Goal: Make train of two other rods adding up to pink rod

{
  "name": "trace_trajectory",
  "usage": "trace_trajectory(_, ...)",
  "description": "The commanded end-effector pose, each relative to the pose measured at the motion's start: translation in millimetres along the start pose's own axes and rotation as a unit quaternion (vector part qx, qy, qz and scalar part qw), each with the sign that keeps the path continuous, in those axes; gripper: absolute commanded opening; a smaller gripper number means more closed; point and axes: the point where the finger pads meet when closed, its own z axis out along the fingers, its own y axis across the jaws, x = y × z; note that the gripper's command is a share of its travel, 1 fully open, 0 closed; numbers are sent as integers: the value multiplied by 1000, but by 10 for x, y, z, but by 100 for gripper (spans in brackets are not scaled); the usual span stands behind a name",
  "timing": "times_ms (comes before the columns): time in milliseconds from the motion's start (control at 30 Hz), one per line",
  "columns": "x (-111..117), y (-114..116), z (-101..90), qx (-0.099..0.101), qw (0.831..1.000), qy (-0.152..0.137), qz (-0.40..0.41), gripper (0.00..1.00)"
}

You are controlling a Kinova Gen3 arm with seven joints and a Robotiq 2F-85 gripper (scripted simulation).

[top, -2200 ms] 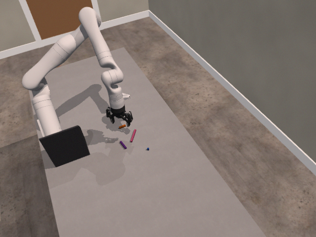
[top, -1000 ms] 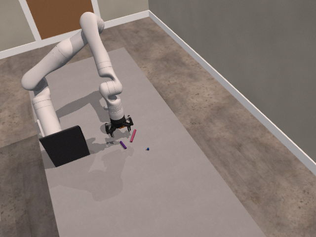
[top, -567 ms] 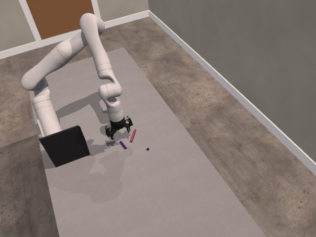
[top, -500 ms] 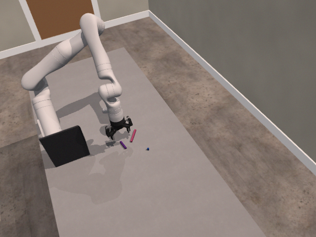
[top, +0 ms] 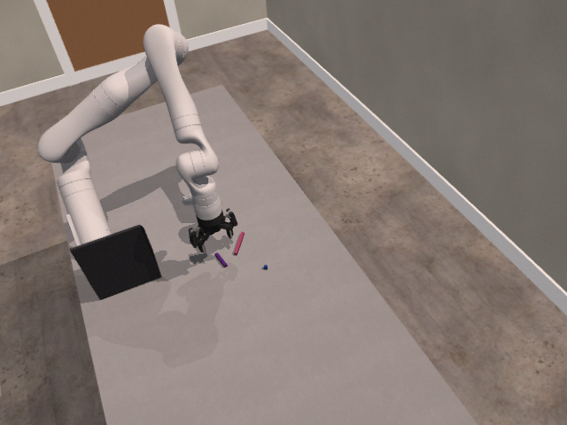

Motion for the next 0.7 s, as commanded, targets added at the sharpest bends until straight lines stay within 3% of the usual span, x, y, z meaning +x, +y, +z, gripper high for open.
trace_trajectory(0, -34, 9, -9, -3, 1000, -3, -2, 100)
trace_trajectory(100, -34, 10, -10, -3, 1000, -3, -2, 100)
trace_trajectory(133, -34, 10, -10, -3, 1000, -3, -2, 24)
trace_trajectory(667, -34, 10, -10, -3, 1000, -3, -2, 24)
